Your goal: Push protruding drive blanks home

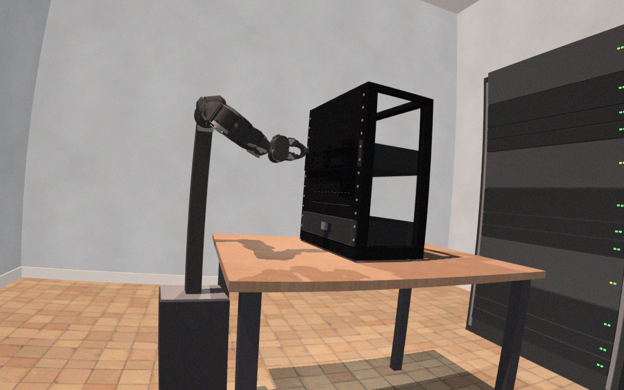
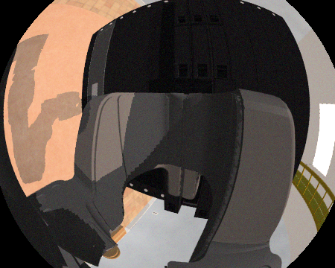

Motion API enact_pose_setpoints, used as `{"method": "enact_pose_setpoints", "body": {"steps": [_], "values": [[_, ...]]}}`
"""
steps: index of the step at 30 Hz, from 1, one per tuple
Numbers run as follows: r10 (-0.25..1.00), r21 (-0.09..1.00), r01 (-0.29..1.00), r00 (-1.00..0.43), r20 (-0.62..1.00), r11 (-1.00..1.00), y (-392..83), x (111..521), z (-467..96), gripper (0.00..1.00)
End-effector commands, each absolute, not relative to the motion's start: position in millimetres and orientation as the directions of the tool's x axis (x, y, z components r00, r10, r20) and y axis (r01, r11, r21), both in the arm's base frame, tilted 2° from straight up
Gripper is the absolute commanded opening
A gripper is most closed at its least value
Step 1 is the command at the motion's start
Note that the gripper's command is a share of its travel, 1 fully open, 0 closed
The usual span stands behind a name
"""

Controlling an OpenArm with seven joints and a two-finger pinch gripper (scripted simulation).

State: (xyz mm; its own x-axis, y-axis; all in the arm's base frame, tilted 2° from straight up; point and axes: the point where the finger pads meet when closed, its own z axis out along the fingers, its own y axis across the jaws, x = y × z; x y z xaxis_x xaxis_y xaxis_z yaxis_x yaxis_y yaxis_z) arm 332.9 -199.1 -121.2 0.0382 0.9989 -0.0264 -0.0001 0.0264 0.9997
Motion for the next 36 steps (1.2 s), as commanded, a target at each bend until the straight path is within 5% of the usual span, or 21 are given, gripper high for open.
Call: {"method": "enact_pose_setpoints", "body": {"steps": [1,36], "values": [[0.999,0.999,0.03,0.041,-0.019,0.018,-199.3,331.8,-124.2,0.0],[0.999,0.999,0.035,0.043,-0.018,0.017,-202.9,397.2,-125.4,0.0]]}}
